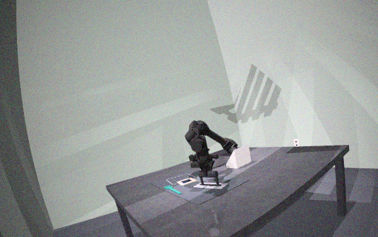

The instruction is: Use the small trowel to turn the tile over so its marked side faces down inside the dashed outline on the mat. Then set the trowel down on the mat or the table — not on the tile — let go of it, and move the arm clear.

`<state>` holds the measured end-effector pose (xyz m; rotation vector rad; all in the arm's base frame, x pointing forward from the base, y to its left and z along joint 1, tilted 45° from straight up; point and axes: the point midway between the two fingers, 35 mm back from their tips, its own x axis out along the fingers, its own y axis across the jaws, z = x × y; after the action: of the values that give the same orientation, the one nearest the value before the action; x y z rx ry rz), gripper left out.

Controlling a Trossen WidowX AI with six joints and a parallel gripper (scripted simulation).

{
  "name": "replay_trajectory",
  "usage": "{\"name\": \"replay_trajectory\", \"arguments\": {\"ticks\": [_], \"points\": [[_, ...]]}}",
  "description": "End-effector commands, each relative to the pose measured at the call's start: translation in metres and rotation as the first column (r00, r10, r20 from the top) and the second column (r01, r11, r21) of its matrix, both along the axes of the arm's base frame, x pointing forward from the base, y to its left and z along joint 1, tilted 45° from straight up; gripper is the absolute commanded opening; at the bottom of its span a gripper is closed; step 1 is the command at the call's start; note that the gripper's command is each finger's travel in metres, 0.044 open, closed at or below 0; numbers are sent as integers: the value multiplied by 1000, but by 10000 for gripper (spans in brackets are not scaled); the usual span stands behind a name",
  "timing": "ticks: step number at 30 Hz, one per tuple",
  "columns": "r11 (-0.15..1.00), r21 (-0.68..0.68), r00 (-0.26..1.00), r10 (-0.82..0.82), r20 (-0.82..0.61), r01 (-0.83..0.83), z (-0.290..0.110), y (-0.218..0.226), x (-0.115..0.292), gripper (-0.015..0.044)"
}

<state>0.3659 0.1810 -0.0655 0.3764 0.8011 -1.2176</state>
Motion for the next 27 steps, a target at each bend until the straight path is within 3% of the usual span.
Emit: {"name": "replay_trajectory", "arguments": {"ticks": [1,7,13,27], "points": [[998,-14,997,59,-58,-59,0,-2,0,130],[998,-14,997,59,-58,-59,0,-2,0,130],[998,-14,997,59,-58,-59,0,-2,0,270],[998,-14,997,59,-58,-59,0,-2,0,270]]}}
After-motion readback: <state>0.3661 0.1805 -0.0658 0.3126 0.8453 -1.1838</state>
